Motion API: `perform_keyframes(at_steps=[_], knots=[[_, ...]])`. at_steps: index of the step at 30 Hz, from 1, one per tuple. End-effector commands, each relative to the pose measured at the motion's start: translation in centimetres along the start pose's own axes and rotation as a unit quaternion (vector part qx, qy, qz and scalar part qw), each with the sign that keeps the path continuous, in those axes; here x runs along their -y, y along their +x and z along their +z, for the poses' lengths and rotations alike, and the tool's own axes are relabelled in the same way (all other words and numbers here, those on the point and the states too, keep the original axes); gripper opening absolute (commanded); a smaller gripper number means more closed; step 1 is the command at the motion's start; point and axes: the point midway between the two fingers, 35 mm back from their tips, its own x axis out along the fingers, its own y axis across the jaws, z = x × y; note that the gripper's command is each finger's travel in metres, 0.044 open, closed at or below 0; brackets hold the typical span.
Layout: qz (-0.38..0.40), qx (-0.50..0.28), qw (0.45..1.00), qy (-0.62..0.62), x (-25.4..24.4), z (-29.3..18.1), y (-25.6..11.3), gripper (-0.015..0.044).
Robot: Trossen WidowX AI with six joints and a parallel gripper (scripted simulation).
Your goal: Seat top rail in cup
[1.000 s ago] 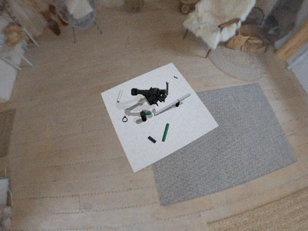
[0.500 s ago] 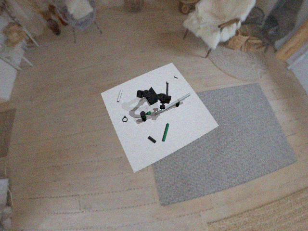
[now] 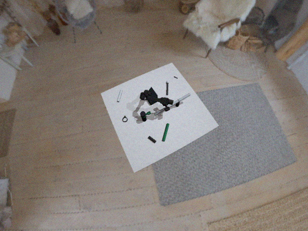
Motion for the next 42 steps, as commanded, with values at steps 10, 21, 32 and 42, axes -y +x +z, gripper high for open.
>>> perform_keyframes(at_steps=[10, 21, 32, 42], knots=[[0.008, -0.007, 1.000, -0.005, -0.3, -0.4, 4.4, 0.0440], [0.008, -0.007, 1.000, -0.005, -0.2, -0.4, 5.5, 0.0440], [0.007, -0.007, 1.000, -0.005, -0.2, -0.4, 7.4, 0.0440], [0.007, -0.007, 1.000, -0.005, -0.3, -0.4, 9.0, 0.0440]])
